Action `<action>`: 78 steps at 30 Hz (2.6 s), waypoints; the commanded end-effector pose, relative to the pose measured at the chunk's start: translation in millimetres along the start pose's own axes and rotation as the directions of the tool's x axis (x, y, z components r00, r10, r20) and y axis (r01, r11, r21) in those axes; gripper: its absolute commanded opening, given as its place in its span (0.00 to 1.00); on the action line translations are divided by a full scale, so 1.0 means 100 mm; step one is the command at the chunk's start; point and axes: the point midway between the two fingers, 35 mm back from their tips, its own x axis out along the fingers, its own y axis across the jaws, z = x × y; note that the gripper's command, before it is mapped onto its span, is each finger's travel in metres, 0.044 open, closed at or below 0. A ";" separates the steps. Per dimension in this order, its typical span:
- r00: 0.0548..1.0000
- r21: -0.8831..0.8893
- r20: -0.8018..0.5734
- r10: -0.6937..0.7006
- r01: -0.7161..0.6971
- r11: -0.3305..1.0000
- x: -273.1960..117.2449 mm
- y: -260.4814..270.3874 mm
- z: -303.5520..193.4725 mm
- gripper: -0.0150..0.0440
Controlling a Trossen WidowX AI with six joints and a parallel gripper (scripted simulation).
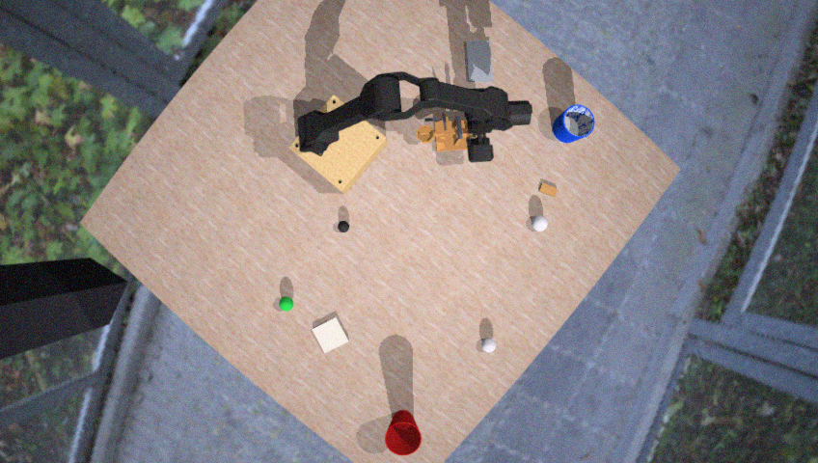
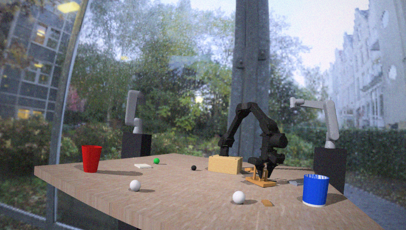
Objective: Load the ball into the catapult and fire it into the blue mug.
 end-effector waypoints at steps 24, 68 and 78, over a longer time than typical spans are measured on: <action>1.000 0.000 0.001 0.000 0.000 1.000 -0.59 0.00 0.02 1.00; 1.000 -0.001 0.007 0.002 -0.002 1.000 -0.17 0.00 -0.02 1.00; 1.000 -0.001 0.007 0.002 -0.002 1.000 0.00 0.00 -0.03 1.00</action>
